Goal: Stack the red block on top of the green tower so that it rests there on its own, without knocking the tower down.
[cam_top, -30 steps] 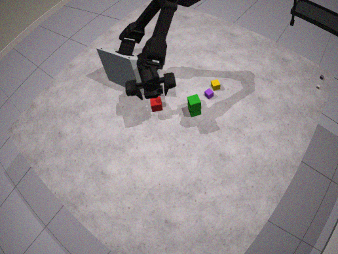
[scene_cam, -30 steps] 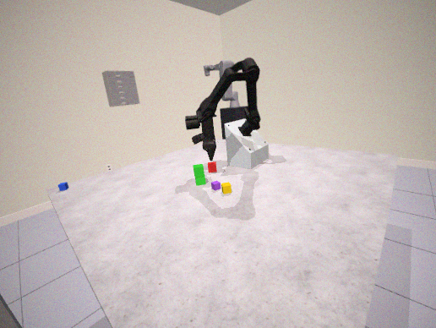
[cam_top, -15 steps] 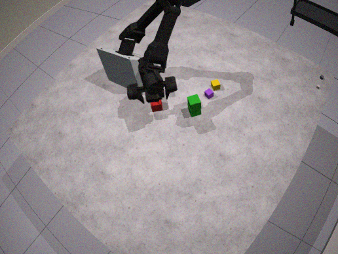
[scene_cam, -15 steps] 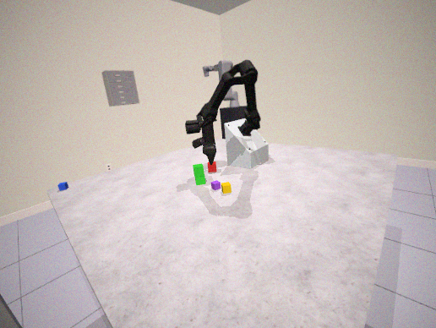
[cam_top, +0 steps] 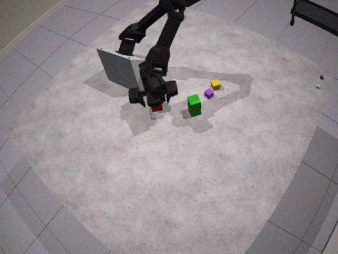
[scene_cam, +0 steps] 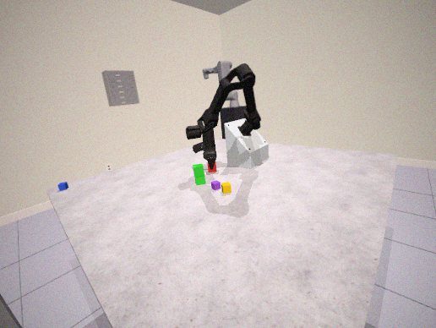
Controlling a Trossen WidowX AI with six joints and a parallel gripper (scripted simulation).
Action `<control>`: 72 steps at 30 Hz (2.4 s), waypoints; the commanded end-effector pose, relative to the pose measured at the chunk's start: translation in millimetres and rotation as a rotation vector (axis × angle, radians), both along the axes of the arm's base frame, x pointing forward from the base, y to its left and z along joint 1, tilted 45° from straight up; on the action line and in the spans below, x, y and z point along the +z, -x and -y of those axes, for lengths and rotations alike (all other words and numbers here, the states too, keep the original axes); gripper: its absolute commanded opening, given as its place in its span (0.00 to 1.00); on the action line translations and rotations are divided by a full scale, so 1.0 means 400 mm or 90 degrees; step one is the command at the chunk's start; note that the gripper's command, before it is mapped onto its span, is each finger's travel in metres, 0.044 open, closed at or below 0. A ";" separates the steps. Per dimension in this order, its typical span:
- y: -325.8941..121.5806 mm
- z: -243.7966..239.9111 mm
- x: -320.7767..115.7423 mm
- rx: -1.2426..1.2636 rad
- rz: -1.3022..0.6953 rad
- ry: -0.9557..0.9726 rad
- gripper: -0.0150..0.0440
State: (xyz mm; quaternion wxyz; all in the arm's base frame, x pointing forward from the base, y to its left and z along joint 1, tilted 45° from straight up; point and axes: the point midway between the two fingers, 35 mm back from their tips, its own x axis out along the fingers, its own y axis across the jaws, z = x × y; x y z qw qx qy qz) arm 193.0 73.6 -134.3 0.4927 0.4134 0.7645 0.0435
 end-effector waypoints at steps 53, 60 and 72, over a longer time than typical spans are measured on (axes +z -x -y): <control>-0.013 0.065 0.070 -0.002 -0.002 -0.001 0.25; -0.025 0.113 0.119 -0.002 -0.002 0.000 0.25; -0.041 0.177 0.185 -0.002 -0.002 0.001 0.25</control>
